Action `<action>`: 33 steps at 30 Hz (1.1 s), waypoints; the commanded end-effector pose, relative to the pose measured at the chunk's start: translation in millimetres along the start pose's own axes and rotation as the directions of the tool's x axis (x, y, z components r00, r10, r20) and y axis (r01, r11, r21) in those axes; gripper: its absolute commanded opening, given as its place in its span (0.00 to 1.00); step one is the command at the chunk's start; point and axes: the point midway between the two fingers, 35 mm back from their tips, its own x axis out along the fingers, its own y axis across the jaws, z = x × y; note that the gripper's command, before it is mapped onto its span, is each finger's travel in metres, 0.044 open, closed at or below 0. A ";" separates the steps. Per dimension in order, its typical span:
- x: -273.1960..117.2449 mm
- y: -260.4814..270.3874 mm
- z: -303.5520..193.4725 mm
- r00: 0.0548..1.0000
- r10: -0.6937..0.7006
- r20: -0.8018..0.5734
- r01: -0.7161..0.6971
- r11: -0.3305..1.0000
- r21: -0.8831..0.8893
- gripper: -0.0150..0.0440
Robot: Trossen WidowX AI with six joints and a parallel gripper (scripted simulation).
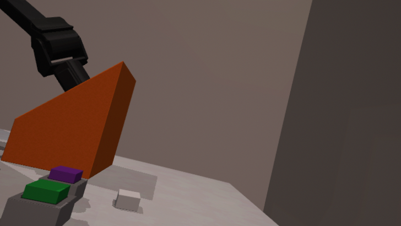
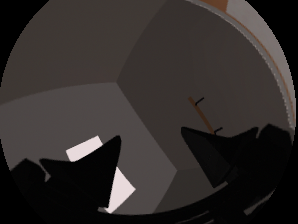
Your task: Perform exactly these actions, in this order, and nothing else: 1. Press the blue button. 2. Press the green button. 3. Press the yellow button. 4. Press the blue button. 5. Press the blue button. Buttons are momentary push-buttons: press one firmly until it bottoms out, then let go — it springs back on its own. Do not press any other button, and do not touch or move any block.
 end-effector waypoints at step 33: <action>-273.2 -298.4 91.9 -0.479 -0.651 0.589 -0.337 -0.483 -0.808 0.93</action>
